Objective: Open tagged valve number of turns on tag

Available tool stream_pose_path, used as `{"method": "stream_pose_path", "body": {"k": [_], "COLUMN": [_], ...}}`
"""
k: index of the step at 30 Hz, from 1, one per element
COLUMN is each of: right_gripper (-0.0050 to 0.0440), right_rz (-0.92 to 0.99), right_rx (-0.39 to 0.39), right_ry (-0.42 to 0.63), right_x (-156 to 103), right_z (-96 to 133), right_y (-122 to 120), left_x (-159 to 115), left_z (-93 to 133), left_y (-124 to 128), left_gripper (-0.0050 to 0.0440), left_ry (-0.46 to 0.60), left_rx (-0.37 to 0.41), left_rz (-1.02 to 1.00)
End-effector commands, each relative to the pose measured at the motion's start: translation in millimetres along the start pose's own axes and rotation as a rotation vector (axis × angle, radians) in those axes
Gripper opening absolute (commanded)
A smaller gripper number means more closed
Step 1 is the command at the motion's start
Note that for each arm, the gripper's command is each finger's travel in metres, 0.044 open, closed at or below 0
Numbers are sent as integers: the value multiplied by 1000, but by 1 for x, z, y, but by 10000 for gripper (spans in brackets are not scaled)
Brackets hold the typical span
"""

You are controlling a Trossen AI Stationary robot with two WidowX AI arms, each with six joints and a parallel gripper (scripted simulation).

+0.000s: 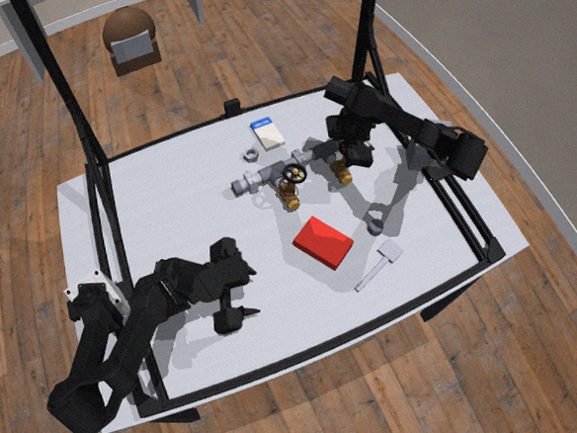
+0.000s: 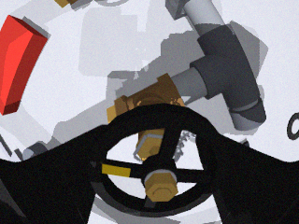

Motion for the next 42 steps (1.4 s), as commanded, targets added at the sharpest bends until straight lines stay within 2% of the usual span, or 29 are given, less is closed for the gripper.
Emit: {"method": "stream_pose_path", "body": {"k": [1, 7, 9, 11, 20, 26, 41, 42], "right_gripper": [400, 400, 400, 400, 400, 400, 400, 400], "right_rz": [0, 0, 0, 0, 0, 0, 0, 0], "right_rx": [0, 0, 0, 0, 0, 0, 0, 0], "right_ry": [0, 0, 0, 0, 0, 0, 0, 0], "right_x": [0, 0, 0, 0, 0, 0, 0, 0], "right_z": [0, 0, 0, 0, 0, 0, 0, 0], "right_y": [0, 0, 0, 0, 0, 0, 0, 0], "left_x": [0, 0, 0, 0, 0, 0, 0, 0], "left_z": [0, 0, 0, 0, 0, 0, 0, 0], "left_y": [0, 0, 0, 0, 0, 0, 0, 0], "left_gripper": [0, 0, 0, 0, 0, 0, 360, 360], "left_ry": [0, 0, 0, 0, 0, 0, 1, 1], "left_rx": [-1, -2, -2, -2, -3, -3, -1, -1], "left_rz": [226, 611, 611, 803, 1367, 1382, 1358, 1358]}}
Point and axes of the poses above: on each arm, the point midway between the two fingers, 35 mm back from their tips, its own z axis back along the fingers, its own y axis across the jaws, x = y × z, the point moved 2 cm from there along z, back along the fingers, and after that the axes turned 15 degrees about -z, right-handed, at the moved point
